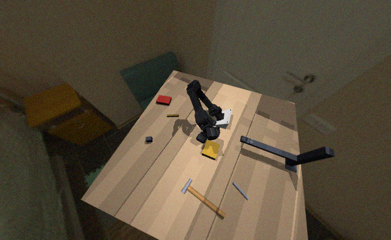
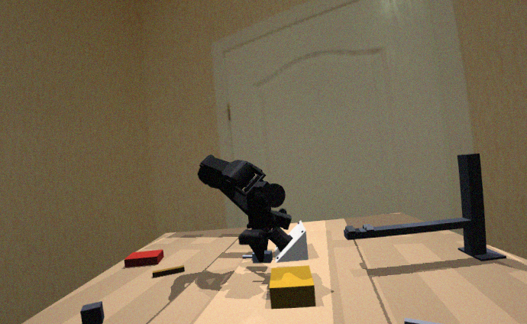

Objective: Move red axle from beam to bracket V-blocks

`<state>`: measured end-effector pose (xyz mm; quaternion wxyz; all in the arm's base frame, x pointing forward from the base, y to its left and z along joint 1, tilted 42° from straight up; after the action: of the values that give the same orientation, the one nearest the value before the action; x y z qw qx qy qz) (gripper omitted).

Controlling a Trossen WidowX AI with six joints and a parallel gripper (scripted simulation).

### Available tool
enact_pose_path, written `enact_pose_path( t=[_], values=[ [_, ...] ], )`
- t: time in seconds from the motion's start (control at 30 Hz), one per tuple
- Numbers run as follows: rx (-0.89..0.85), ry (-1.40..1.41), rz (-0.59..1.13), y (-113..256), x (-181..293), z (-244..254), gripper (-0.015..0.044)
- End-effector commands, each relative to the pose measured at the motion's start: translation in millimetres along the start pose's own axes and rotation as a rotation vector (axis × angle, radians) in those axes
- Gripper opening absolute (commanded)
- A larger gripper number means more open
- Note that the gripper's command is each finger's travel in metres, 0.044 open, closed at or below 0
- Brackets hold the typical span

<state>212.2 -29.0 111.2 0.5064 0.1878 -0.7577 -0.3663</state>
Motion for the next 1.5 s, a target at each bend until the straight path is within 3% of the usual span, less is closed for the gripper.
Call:
enact_pose_path(
  t=[0.0,0.6,1.47],
  values=[
    [-0.001,-0.005,0.000,17.9,-0.4,-0.2,0.0000],
    [-0.001,0.192,-0.001,19.8,-5.8,-2.6,0.0000],
    [0.001,0.227,-0.013,32.8,-119.7,-30.0,0.0000]
  ],
)
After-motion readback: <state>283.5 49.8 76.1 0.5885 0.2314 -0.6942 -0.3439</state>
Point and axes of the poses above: the point midway between the two fingers, 35 mm back from their tips, its own y axis back along the fingers, its own z axis across the jaws, x = y × z, the point moved 2 cm from there along y, back along the fingers, and after that the axes turned 6 degrees about -y, right-handed, at the moved point
